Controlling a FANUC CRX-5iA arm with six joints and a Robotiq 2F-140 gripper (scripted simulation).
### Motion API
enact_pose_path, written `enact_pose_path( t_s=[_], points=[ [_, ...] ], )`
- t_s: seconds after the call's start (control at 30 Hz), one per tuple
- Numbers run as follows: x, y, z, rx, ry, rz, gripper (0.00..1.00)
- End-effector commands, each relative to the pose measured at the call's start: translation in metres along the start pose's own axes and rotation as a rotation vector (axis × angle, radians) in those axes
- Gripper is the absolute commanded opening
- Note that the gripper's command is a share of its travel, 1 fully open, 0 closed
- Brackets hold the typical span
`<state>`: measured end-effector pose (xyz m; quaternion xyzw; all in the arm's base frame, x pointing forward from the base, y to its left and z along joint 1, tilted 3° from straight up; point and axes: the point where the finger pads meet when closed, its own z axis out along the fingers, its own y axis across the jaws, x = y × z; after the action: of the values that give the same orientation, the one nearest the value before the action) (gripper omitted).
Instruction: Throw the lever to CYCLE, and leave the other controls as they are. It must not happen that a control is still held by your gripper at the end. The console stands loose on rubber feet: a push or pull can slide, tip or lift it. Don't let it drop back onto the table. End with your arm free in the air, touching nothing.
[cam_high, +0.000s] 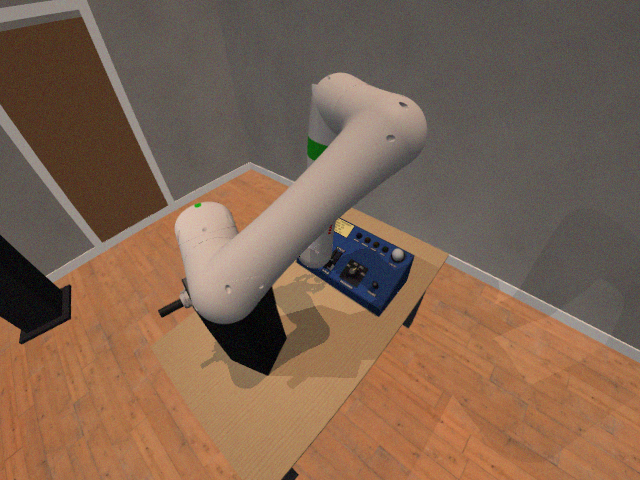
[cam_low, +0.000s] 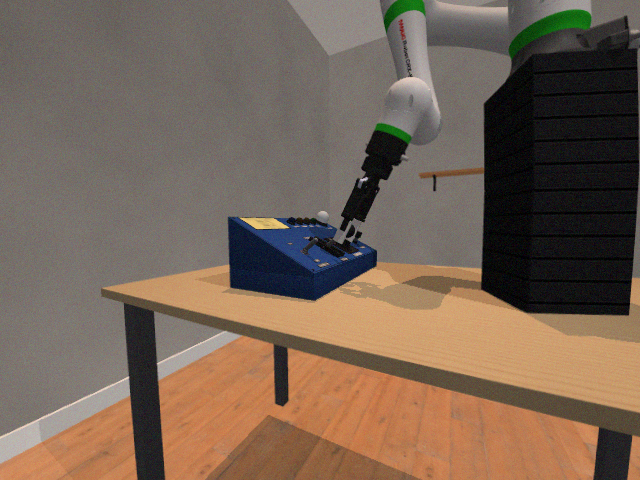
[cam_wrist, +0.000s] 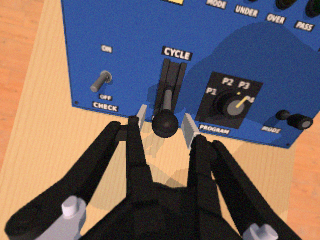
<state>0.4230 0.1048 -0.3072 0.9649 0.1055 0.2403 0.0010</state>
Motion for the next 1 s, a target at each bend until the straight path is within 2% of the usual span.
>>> enact_pose_path(
  t_s=[0.0, 0.43, 0.47, 0.97],
  points=[
    [0.0001, -0.0001, 0.0000, 0.000, 0.000, 0.000, 0.44],
    [0.0001, -0.0001, 0.0000, 0.000, 0.000, 0.000, 0.44],
    [0.0001, -0.0001, 0.0000, 0.000, 0.000, 0.000, 0.00],
    [0.0001, -0.0001, 0.0000, 0.000, 0.000, 0.000, 0.00]
  ],
)
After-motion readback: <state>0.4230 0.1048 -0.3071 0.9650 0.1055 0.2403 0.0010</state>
